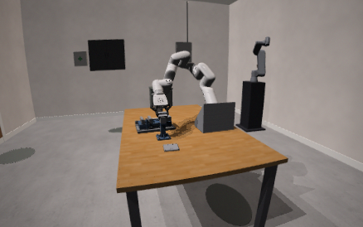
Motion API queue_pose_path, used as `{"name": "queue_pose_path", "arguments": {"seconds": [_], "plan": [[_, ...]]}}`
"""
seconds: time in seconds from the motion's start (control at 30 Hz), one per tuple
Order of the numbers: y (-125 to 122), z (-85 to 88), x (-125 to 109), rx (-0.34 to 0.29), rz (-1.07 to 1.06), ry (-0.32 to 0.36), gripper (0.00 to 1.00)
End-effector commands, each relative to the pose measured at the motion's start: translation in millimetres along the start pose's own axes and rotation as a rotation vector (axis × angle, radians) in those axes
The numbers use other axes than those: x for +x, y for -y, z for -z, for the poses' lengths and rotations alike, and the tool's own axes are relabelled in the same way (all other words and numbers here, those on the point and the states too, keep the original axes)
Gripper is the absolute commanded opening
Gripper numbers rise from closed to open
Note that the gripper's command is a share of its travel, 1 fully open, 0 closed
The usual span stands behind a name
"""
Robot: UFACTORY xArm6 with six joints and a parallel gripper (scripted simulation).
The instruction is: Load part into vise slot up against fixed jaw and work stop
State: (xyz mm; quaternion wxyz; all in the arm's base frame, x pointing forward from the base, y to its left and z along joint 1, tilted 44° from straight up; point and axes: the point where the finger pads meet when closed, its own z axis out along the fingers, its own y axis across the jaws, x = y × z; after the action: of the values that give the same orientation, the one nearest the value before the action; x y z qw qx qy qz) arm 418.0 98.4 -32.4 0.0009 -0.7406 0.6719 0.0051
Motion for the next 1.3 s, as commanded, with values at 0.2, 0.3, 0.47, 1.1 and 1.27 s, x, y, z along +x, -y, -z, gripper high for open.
{"name": "queue_pose_path", "arguments": {"seconds": [0.2, 0.3, 0.47, 1.1, 1.27], "plan": [[1.1, -2.3, 2.4, 0.003, 0.001, 0.001, 0.0], [1.1, -2.7, 2.9, 0.003, 0.001, 0.001, 0.0], [1.1, -3.1, 3.2, 0.003, 0.001, 0.001, 0.0], [1.1, -3.3, 3.5, 0.003, 0.001, 0.001, 0.0], [1.1, -3.3, 3.5, 0.003, 0.001, 0.001, 0.89]]}}
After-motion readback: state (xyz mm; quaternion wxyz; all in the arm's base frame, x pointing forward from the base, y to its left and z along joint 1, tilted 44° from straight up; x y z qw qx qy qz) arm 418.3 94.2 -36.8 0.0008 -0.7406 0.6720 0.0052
